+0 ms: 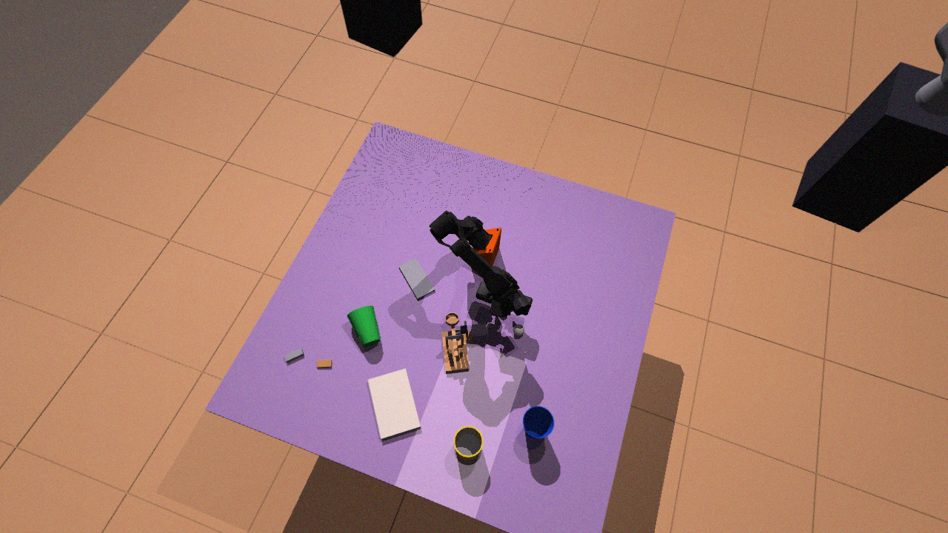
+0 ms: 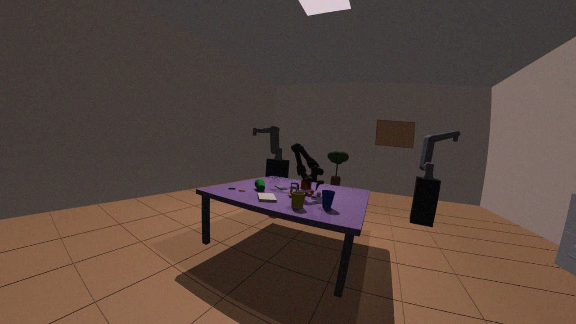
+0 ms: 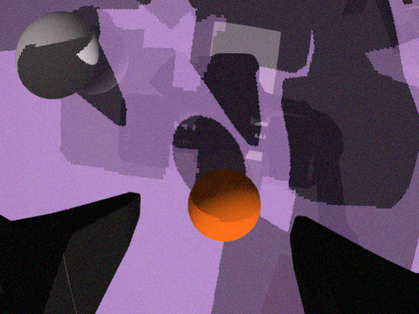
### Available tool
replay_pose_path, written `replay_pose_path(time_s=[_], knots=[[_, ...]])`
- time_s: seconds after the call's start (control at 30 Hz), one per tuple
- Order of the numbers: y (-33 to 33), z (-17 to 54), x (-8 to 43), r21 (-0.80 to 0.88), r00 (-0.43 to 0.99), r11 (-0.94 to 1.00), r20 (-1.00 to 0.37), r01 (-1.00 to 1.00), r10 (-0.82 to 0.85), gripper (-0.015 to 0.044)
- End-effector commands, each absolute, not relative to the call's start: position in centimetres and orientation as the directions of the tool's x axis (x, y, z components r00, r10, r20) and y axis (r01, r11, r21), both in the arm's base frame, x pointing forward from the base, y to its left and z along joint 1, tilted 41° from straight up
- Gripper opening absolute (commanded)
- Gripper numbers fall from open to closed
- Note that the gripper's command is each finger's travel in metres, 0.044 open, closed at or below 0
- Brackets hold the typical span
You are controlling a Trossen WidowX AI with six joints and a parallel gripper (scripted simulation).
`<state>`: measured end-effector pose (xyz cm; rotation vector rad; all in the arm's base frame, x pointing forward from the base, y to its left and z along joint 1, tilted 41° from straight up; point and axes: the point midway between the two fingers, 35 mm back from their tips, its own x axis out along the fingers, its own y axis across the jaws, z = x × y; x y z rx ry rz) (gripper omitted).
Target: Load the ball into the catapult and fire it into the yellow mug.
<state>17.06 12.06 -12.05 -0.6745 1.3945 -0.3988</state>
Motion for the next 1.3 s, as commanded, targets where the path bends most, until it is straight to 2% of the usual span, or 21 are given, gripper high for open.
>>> replay_pose_path(time_s=[0.0, 0.37, 0.57, 0.8, 0.93, 1.27], knots=[[11.3, -12.5, 17.1, -0.651, 0.153, 0.747, -0.759, -0.134, -0.633, 0.0300], [10.3, -13.6, 17.3, -0.652, 0.153, 0.747, -0.758, -0.133, -0.634, 0.0300], [10.3, -13.6, 17.3, -0.652, 0.153, 0.747, -0.758, -0.133, -0.634, 0.0142], [10.3, -13.6, 17.3, -0.652, 0.153, 0.747, -0.758, -0.133, -0.634, 0.0096], [11.1, -13.0, 17.2, -0.650, 0.153, 0.748, -0.759, -0.134, -0.633, 0.0000], [16.3, -7.8, 16.1, -0.646, 0.152, 0.751, -0.763, -0.136, -0.629, 0.0000]])
